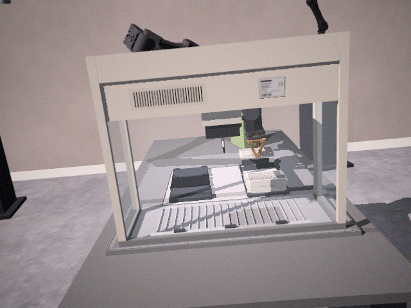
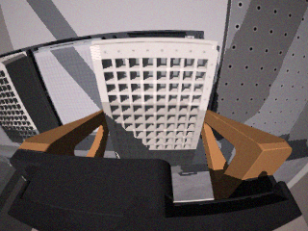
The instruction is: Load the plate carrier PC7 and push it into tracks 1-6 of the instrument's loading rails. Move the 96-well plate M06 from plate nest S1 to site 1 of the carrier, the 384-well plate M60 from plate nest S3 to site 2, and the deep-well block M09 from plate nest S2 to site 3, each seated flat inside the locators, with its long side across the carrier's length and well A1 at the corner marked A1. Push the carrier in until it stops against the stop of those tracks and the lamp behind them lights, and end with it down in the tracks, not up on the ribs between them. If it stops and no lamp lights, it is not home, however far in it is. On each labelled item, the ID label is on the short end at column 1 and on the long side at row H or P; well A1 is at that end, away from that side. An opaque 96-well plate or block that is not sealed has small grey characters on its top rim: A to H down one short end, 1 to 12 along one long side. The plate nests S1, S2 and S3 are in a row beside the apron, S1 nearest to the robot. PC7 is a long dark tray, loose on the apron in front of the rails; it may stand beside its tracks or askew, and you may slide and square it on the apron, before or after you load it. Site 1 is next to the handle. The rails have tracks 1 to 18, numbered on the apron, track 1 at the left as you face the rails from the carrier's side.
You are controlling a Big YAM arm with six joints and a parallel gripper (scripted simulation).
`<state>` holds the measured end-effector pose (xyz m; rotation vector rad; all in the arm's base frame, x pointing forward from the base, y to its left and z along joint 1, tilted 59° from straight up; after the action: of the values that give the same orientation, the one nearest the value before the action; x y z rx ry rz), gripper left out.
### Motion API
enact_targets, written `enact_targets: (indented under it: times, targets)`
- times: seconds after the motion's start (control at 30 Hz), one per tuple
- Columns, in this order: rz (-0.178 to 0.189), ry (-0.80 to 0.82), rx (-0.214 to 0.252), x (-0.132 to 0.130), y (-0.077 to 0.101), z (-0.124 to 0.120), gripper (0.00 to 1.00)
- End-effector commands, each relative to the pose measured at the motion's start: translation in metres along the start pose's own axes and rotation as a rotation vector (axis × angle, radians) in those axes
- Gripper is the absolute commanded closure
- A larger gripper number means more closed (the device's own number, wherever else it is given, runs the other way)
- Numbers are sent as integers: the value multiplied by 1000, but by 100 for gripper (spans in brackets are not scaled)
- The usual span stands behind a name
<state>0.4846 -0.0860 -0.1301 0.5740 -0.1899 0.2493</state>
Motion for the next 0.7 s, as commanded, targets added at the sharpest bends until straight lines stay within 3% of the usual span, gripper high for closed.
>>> enact_targets:
  times: [0.0,0.1,0.13,0.2,0.57,0.6,0.67]
  targets:
    - [-1,21,-2,-2,-12,-2,100]
    - [-1,21,-2,-2,-15,-2,100]
    - [30,40,7,5,-3,-13,100]
    - [-1,21,-2,-2,-23,-3,100]
    - [-1,21,-2,-2,-51,-2,100]
    - [30,40,5,5,-37,-13,100]
    - [30,40,5,5,-37,-13,100]
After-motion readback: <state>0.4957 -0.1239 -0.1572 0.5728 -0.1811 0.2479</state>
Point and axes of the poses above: the point where the finger pads meet when closed, its own y axis back along the fingers, its own x axis across the jaws, z = x × y, the point moved 5 cm from there along y, back along the fingers, and after that the axes turned 5 degrees about y, right-handed, at the moved point
